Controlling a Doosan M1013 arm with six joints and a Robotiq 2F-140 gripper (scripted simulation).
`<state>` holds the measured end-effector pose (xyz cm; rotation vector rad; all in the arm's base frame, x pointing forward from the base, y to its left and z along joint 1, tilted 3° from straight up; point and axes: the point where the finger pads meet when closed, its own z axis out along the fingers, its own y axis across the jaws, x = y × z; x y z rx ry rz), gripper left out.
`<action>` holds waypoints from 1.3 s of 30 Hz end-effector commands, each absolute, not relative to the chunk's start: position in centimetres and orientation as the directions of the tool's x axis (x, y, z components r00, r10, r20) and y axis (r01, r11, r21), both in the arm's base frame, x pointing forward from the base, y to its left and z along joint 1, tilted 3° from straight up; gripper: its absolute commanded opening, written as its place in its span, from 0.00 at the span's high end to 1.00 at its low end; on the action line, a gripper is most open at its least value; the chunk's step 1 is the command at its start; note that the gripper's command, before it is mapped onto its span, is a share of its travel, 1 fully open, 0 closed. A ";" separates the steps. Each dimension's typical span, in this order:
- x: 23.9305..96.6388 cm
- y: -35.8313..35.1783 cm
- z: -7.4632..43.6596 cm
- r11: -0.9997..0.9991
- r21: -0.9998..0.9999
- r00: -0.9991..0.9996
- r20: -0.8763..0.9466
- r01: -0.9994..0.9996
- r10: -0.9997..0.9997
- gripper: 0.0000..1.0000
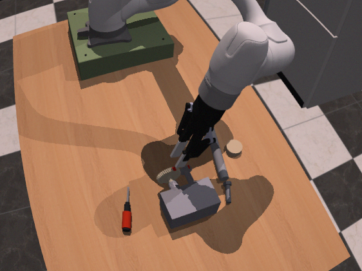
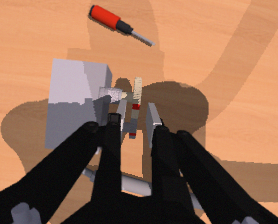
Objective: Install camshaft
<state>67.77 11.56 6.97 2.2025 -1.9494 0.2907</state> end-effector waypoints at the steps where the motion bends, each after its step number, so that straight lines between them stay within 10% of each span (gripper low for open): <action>1: 67.8 11.6 7.1 -0.120 0.009 0.118 0.267 -0.993 -0.956 0.81; 39: 67.8 11.3 12.1 -0.120 0.009 0.118 0.267 -0.993 -0.956 0.81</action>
